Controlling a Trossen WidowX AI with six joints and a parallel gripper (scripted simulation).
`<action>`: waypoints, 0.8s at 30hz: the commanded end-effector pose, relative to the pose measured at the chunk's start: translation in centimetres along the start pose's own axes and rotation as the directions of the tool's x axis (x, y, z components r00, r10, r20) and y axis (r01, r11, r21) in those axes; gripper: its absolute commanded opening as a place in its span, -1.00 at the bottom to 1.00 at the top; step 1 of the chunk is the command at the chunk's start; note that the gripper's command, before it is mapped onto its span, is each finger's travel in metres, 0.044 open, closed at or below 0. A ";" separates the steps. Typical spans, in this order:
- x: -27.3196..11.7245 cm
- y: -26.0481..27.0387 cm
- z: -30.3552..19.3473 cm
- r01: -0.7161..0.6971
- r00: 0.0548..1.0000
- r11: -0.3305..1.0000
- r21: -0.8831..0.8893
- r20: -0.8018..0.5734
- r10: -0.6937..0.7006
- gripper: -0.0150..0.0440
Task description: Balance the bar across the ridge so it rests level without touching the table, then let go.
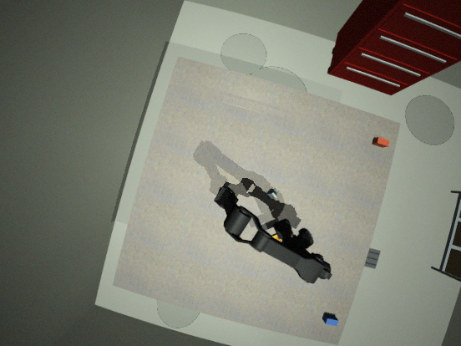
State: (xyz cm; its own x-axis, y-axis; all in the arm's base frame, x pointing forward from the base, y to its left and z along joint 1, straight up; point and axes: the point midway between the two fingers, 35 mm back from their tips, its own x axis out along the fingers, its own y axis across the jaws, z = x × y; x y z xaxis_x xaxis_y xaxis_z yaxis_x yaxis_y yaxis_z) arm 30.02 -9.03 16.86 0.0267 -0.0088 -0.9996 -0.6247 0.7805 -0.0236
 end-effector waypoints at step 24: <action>-0.4 9.1 5.8 -0.003 1.000 0.989 -0.146 0.011 0.005 -0.49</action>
State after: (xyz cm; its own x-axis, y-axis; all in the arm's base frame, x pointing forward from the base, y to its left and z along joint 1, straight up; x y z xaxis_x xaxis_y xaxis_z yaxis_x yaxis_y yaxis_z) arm 29.24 0.49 16.90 0.0228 -0.0003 -0.9997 -0.7238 0.6898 -0.0167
